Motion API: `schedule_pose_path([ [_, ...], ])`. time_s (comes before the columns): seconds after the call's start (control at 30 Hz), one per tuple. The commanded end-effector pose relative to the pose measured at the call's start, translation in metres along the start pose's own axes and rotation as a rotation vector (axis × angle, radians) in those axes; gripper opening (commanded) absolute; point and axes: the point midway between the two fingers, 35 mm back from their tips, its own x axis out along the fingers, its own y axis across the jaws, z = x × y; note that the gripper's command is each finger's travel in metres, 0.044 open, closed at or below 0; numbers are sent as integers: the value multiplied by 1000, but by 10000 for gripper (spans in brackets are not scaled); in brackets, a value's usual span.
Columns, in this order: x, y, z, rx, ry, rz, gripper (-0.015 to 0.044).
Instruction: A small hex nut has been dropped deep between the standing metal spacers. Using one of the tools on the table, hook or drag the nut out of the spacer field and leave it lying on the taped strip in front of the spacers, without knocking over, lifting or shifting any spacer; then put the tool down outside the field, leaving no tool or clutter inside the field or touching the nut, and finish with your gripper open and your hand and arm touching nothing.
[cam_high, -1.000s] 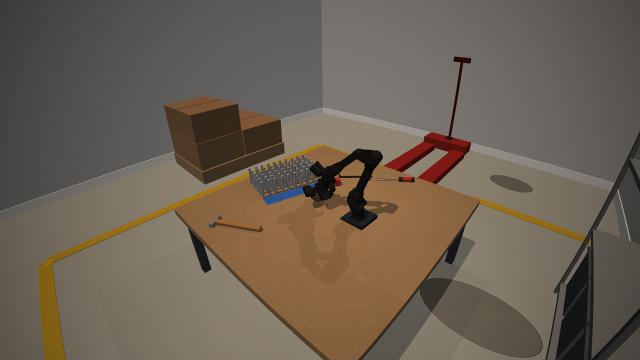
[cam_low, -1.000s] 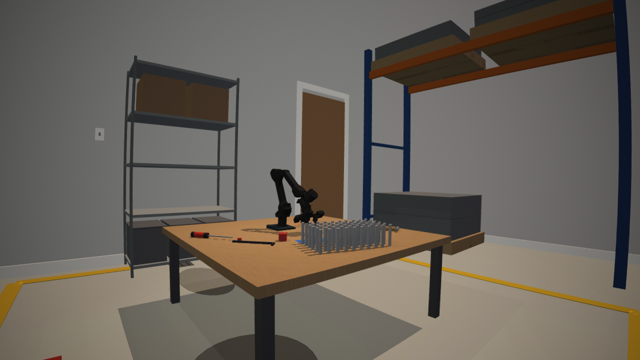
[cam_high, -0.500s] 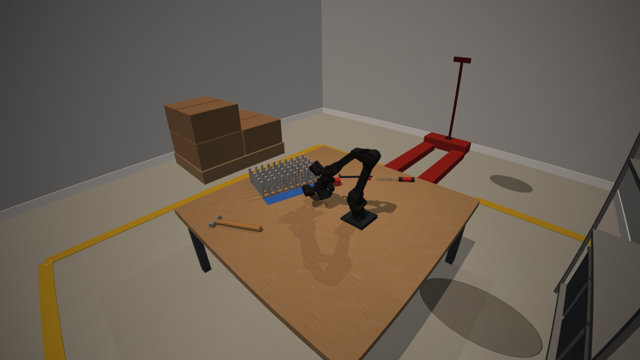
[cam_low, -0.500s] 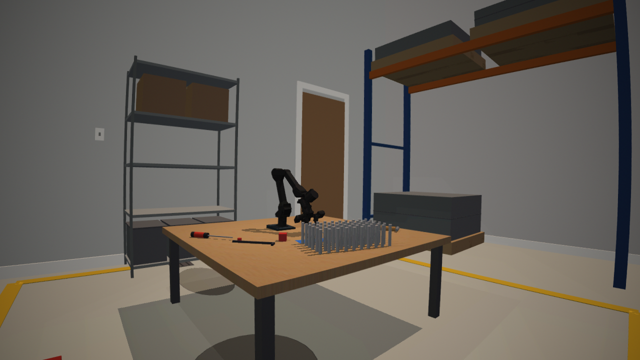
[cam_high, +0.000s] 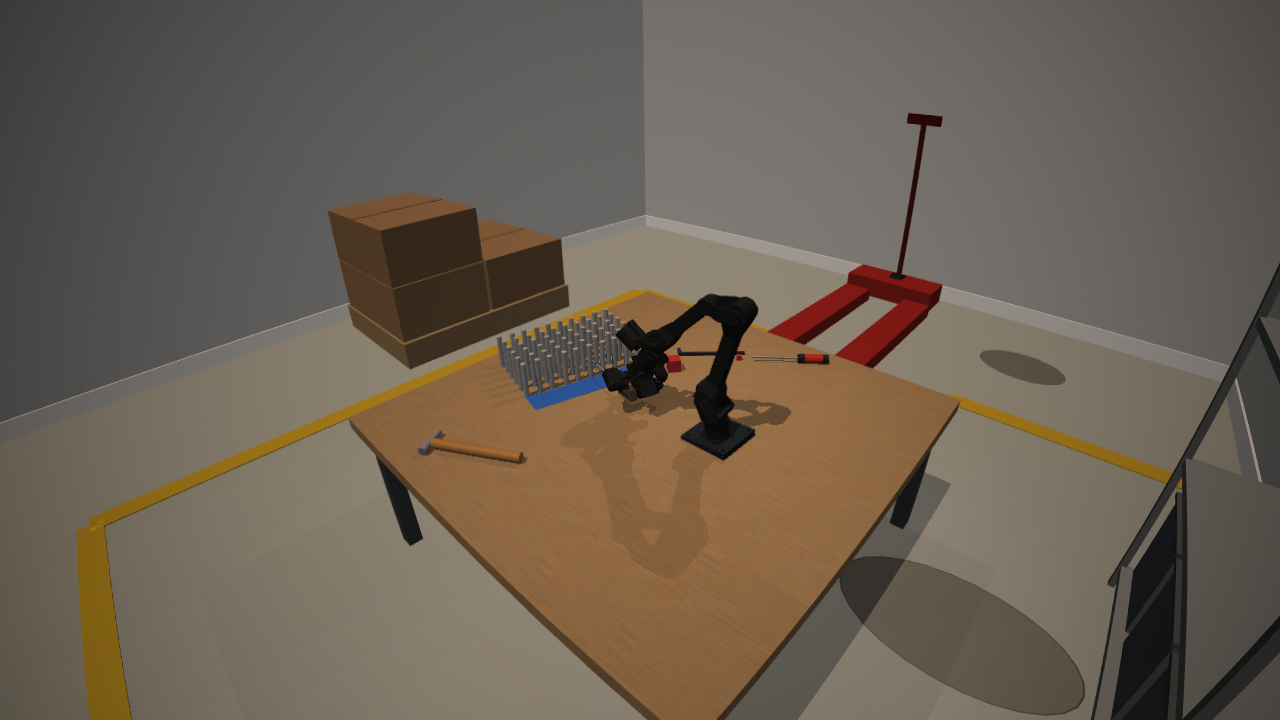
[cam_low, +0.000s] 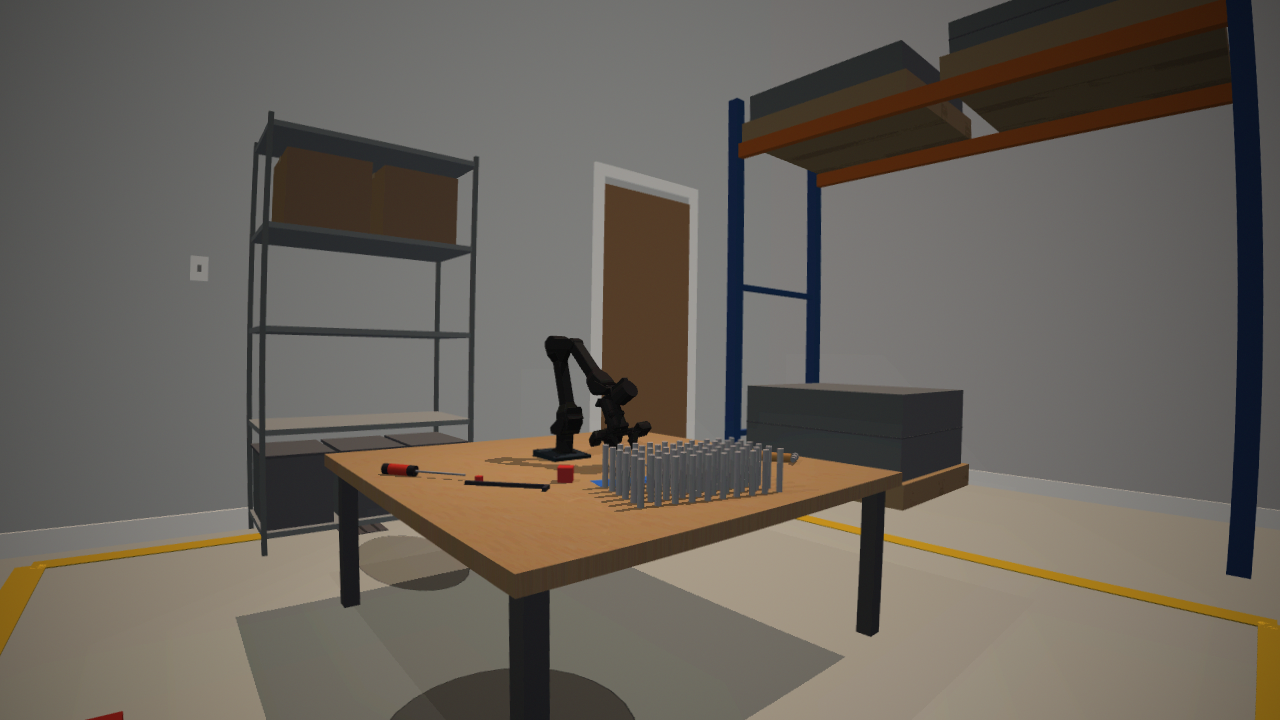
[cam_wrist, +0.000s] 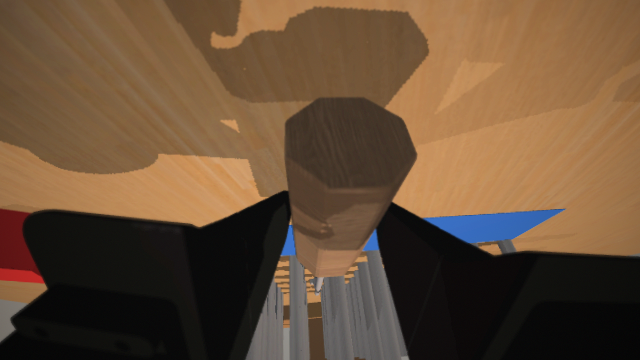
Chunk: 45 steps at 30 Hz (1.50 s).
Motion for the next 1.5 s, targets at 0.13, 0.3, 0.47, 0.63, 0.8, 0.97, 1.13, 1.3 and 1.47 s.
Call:
schedule_pose_path([
  [0.13,2,-2,-8,-2,10,-6,0],
  [0.3,3,-2,-10,-2,10,-6,0],
  [0.47,5,-2,-13,-2,11,-6,0],
  [0.63,6,-2,-16,-3,11,-6,0],
  [0.8,8,-2,-18,-3,11,-6,0],
  [0.97,10,-2,-21,-3,12,-6,0],
  [1.13,11,-2,-23,-3,12,-6,0],
  [1.3,13,-2,-26,-3,12,-6,0],
  [1.47,15,-2,-29,-3,13,-6,0],
])
